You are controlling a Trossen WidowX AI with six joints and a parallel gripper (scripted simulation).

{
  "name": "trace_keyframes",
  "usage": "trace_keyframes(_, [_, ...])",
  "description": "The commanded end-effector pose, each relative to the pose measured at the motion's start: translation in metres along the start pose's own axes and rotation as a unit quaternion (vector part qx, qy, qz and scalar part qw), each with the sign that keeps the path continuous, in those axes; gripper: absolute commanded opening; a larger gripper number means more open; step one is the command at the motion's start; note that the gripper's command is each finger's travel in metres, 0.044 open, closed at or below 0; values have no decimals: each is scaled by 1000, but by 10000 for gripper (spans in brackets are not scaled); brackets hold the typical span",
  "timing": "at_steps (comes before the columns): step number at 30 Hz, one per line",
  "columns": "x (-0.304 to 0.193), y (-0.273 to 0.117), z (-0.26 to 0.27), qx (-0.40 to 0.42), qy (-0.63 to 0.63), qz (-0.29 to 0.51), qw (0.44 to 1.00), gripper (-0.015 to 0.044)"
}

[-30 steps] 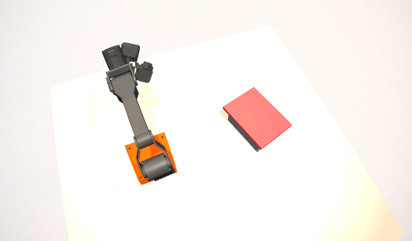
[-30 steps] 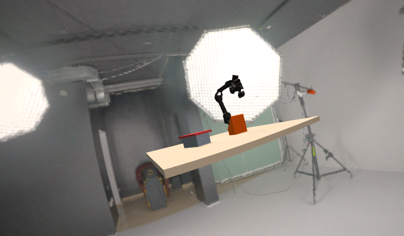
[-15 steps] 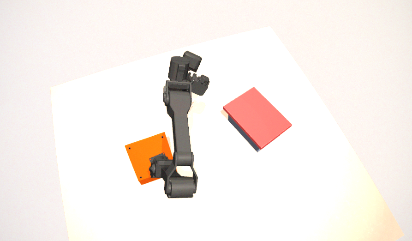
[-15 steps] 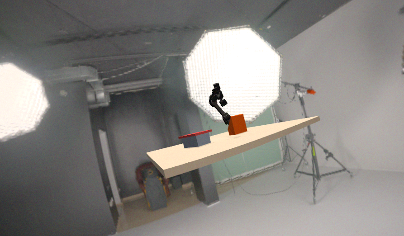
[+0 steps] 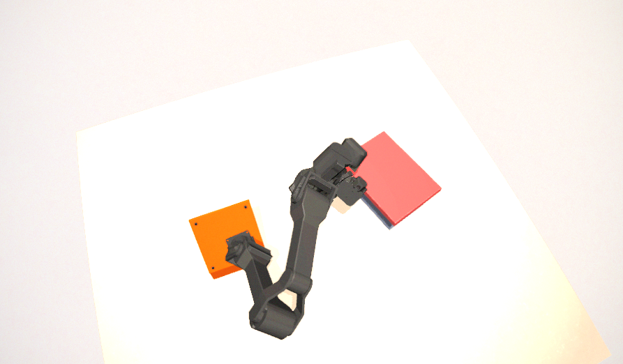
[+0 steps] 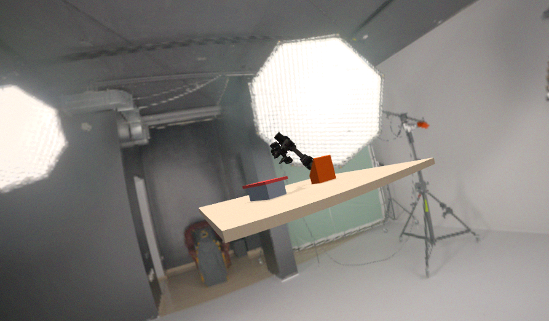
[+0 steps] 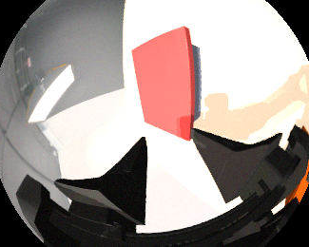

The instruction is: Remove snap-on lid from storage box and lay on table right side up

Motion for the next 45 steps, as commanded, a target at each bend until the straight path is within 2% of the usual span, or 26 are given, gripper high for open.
trace_keyframes(1, [20, 8, -18, -20, 0, -38, 999, 235])
trace_keyframes(13, [20, 9, -20, -20, 0, -38, 999, 235])
trace_keyframes(19, [22, 40, -60, -19, -1, -39, 999, 235])
trace_keyframes(45, [25, 72, -59, -20, 0, -39, 999, 235])
Point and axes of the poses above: the point midway between the two fingers, 35 mm back from their tips, its own y axis out along the fingers, its own z axis across the jaws, x = y × z, the point moved 4 cm from there along -y, back along the fingers, and after that the axes turned 2 degrees about -y, right-handed, at the moved point
